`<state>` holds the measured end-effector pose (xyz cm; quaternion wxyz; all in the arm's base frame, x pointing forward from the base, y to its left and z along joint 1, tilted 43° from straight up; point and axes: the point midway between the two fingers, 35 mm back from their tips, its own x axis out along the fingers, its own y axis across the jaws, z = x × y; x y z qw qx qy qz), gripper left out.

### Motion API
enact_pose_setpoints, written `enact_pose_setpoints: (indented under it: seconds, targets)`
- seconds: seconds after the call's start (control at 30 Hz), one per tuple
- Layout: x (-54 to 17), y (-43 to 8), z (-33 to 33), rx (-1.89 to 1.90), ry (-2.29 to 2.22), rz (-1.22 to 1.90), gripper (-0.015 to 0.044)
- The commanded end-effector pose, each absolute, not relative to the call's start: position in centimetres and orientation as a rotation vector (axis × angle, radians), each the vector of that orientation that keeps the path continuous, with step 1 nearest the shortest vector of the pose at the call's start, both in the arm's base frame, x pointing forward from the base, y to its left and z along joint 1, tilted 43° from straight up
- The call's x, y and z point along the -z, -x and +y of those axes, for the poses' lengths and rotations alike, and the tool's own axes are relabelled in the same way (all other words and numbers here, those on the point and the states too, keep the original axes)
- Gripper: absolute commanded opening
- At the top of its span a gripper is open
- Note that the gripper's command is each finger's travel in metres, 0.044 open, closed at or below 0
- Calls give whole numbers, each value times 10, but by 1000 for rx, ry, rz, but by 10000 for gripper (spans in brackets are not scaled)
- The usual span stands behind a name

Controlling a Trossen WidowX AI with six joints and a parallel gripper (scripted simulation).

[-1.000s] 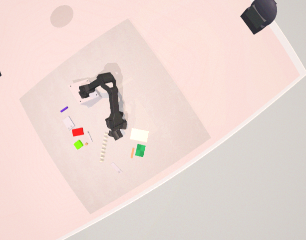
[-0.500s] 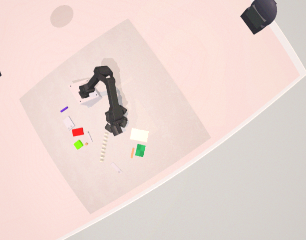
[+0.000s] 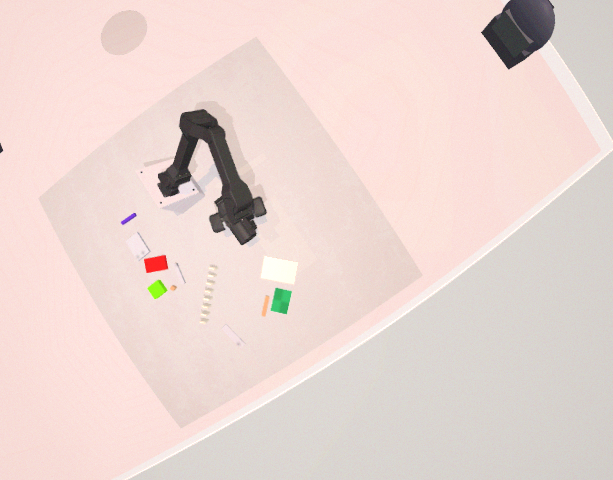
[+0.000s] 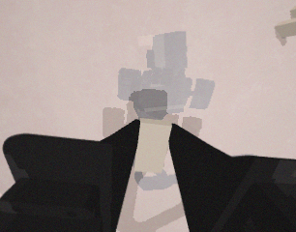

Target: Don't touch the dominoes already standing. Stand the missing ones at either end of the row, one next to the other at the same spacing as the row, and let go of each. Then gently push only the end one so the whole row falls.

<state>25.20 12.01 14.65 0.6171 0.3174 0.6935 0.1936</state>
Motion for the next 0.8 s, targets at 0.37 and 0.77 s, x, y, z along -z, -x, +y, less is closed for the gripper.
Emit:
enact_pose_setpoints:
  seconds: [0.37, 0.77]
  targets:
    - [-121, -242, 126, -276, -611, 1597, 107]
    - [-91, -240, 130, -78, -425, 1464, 107]
